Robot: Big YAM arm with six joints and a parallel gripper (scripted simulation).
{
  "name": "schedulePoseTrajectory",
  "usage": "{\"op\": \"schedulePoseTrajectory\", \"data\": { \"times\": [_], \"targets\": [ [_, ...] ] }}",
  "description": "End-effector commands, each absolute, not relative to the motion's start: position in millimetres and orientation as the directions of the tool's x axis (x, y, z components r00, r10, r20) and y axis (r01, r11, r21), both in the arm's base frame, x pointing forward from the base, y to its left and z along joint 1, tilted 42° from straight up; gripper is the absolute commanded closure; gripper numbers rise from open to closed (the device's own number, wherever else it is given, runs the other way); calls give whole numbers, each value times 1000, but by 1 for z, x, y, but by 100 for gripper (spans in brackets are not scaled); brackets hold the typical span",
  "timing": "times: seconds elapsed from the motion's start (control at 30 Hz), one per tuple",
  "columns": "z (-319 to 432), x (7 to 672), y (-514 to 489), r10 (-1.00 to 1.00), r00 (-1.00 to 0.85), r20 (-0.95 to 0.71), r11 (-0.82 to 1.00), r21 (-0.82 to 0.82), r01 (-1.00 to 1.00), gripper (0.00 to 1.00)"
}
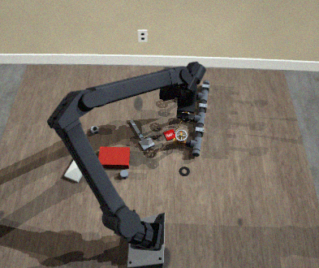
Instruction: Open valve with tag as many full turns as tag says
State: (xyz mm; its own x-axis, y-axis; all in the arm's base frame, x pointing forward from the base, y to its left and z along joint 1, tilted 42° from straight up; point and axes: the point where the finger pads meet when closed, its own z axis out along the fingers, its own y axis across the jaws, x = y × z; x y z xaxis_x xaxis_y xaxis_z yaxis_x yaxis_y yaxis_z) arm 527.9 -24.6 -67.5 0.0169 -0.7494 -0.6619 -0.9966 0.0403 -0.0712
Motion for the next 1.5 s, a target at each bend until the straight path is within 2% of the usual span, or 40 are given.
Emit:
{"op": "schedulePoseTrajectory", "data": {
  "times": [0.0,0.17,0.37,0.53,0.6,0.7,0.83,1.1,1.17,1.2,1.47],
  "targets": [
    [-60,543,-28,-749,-32,-661,90,-53,-995,0],
    [-60,543,-28,-730,-169,-662,193,37,-980,0],
    [-58,547,-30,-628,-475,-616,427,236,-873,0],
    [-55,549,-30,-437,-750,-497,623,435,-651,0],
    [-55,549,-30,-437,-750,-497,623,435,-651,0],
    [-53,549,-30,-263,-891,-371,714,546,-438,0],
    [-55,544,-29,-89,-972,-220,748,629,-211,0],
    [-52,541,-28,263,-958,114,692,669,270,0],
    [-52,541,-28,263,-958,114,692,669,270,0],
    [-52,540,-28,366,-906,212,646,643,412,0],
    [-52,540,-28,620,-620,482,409,476,779,0]
  ]
}}
